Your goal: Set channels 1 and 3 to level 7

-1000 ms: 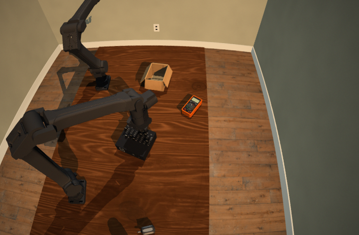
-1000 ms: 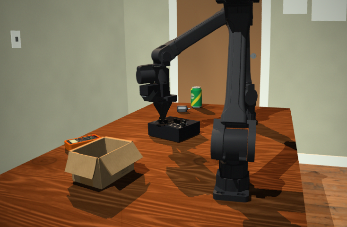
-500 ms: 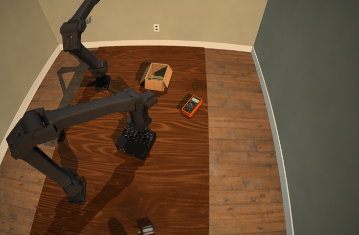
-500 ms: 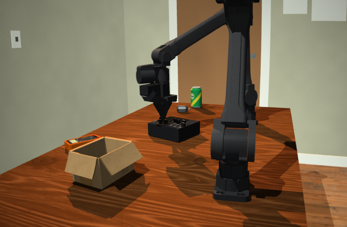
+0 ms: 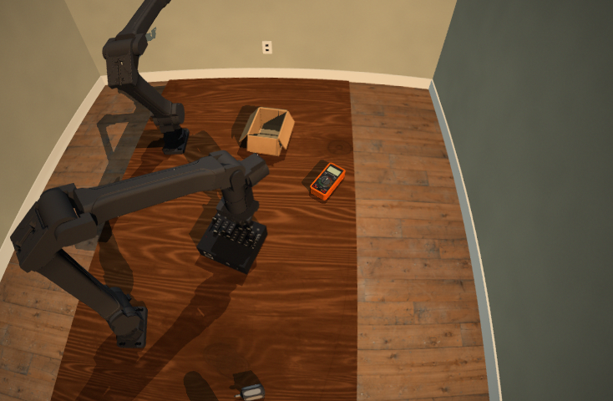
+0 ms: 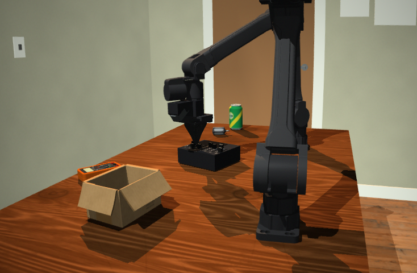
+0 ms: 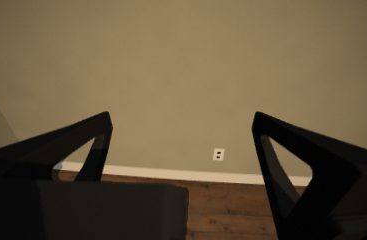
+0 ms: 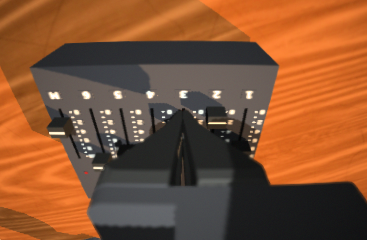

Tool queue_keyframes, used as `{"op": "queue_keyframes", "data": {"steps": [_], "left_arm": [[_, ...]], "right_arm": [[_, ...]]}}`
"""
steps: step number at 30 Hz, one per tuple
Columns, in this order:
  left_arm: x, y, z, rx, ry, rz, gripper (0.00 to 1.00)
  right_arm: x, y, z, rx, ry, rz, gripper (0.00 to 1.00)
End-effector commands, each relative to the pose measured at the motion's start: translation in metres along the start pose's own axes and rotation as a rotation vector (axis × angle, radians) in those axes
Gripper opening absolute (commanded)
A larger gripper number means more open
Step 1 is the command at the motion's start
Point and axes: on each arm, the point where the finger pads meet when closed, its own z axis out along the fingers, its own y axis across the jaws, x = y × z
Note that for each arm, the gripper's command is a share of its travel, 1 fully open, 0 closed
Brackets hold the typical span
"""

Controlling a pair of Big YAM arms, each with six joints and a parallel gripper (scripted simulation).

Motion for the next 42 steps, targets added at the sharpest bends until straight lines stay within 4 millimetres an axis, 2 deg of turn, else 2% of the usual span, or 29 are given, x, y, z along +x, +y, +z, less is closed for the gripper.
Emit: {"op": "queue_keyframes", "data": {"steps": [1, 20, 42], "left_arm": [[-0.004, 0.0043, -0.0012, -0.01, -0.017, -0.014, 1.0], [-0.004, 0.0043, -0.0012, -0.01, -0.017, -0.014, 1.0], [-0.004, 0.0043, -0.0012, -0.01, -0.017, -0.014, 1.0]], "right_arm": [[-0.0142, -0.0109, -0.0241, 0.03, -0.065, 0.0, 0.0], [-0.022, -0.0154, -0.0279, 0.034, -0.074, 0.002, 0.0], [-0.0221, -0.0154, -0.0278, 0.034, -0.074, 0.002, 0.0]]}}
